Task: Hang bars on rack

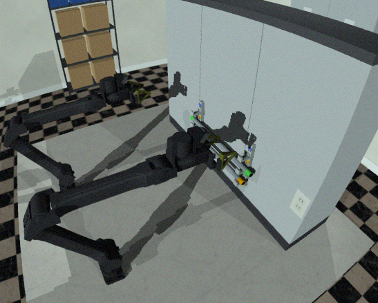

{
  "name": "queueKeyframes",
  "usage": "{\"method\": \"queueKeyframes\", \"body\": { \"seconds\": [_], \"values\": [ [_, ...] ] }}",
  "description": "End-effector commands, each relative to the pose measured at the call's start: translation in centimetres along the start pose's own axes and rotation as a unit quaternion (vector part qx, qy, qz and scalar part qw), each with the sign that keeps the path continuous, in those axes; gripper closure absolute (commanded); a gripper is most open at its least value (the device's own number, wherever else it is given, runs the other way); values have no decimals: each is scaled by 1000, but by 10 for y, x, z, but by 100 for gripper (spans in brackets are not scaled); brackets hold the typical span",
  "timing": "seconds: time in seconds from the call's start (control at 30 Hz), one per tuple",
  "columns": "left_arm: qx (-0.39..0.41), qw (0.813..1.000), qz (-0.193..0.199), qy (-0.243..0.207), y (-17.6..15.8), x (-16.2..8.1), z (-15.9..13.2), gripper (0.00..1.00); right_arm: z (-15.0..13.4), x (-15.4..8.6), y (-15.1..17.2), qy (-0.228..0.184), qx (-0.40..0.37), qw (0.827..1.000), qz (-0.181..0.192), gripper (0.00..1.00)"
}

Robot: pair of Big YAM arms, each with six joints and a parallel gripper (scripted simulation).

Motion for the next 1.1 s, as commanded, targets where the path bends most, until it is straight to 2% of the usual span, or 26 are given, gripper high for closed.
{"method": "queueKeyframes", "body": {
  "seconds": [0.0,0.53,1.07],
  "values": [
    [0,1000,-1,-5,-1,-1,5,0,5,-1,-1,-5,0,1000,-1,0],
    [0,1000,-1,-5,-1,-1,5,0,5,-1,-1,-5,0,1000,-1,0],
    [91,996,0,-1,-11,9,-28,0,-21,-2,19,-1,-91,996,0,0]
  ]
}}
Point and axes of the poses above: on each arm, the point where the finger pads meet when closed, its own x axis out along the fingers, its own y axis across the jaws, z = x × y, the point moved 9 cm from there along -x, back along the fingers, and after that the axes turned 14 degrees about -x, right-handed, at the moved point
